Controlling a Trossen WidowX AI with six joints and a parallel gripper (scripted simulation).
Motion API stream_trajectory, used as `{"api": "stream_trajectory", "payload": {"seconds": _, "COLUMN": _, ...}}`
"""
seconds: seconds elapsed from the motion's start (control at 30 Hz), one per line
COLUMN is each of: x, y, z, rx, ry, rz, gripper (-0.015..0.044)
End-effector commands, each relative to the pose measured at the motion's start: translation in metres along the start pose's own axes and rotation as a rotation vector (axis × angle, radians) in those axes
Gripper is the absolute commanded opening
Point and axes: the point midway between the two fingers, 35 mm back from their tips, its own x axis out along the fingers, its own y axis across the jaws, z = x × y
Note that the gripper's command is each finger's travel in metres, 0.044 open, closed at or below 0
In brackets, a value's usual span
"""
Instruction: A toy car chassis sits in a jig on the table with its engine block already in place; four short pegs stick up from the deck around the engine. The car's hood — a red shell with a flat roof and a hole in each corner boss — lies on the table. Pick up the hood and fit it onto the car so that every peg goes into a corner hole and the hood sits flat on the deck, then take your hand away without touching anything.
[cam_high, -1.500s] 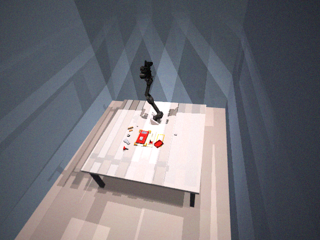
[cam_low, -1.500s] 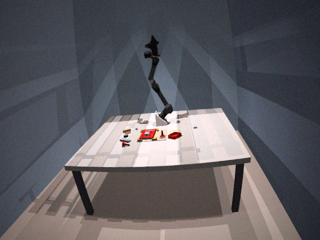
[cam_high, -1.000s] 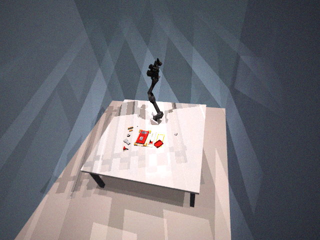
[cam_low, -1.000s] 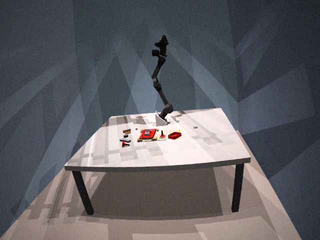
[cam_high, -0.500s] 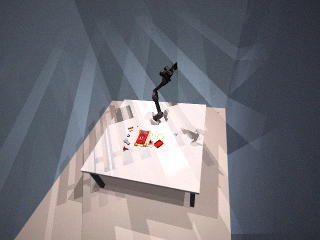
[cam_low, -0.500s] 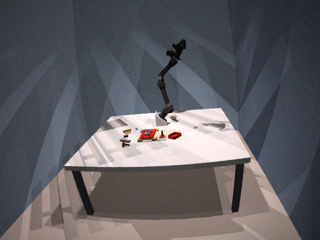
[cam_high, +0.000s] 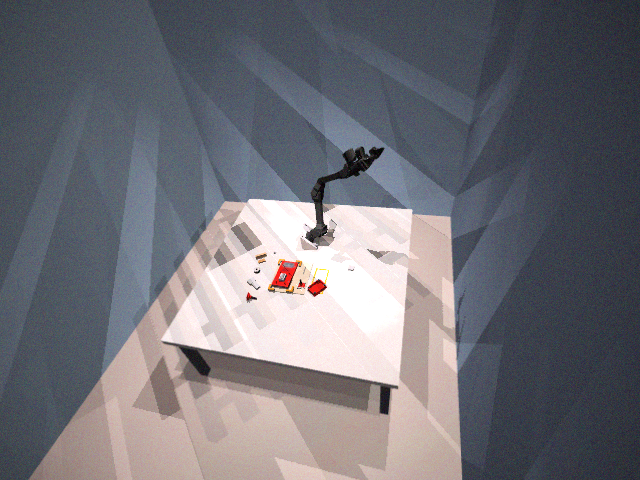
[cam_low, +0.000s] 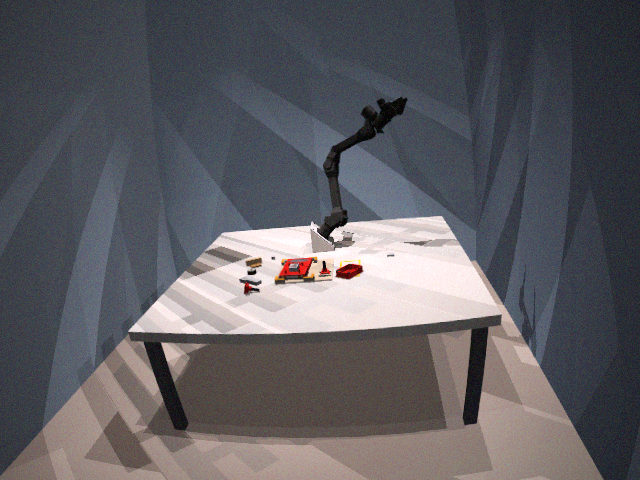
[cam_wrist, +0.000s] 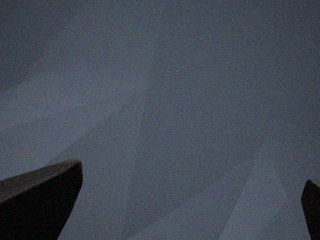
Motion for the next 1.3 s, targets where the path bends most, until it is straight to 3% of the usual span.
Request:
{"api": "stream_trajectory", "payload": {"seconds": 0.0, "x": 0.005, "y": -0.004, "z": -0.048, "rx": -0.020, "ry": 0.097, "rz": -0.020, "gripper": 0.0440}}
{"api": "stream_trajectory", "payload": {"seconds": 0.67, "x": -0.023, "y": -0.094, "z": -0.254, "rx": -0.180, "ry": 0.528, "rz": -0.262, "gripper": 0.0440}}
{"api": "stream_trajectory", "payload": {"seconds": 0.93, "x": -0.054, "y": -0.154, "z": -0.315, "rx": -0.184, "ry": 0.657, "rz": -0.422, "gripper": 0.0440}}
{"api": "stream_trajectory", "payload": {"seconds": 1.27, "x": -0.120, "y": -0.248, "z": -0.370, "rx": -0.212, "ry": 0.820, "rz": -0.689, "gripper": 0.0440}}
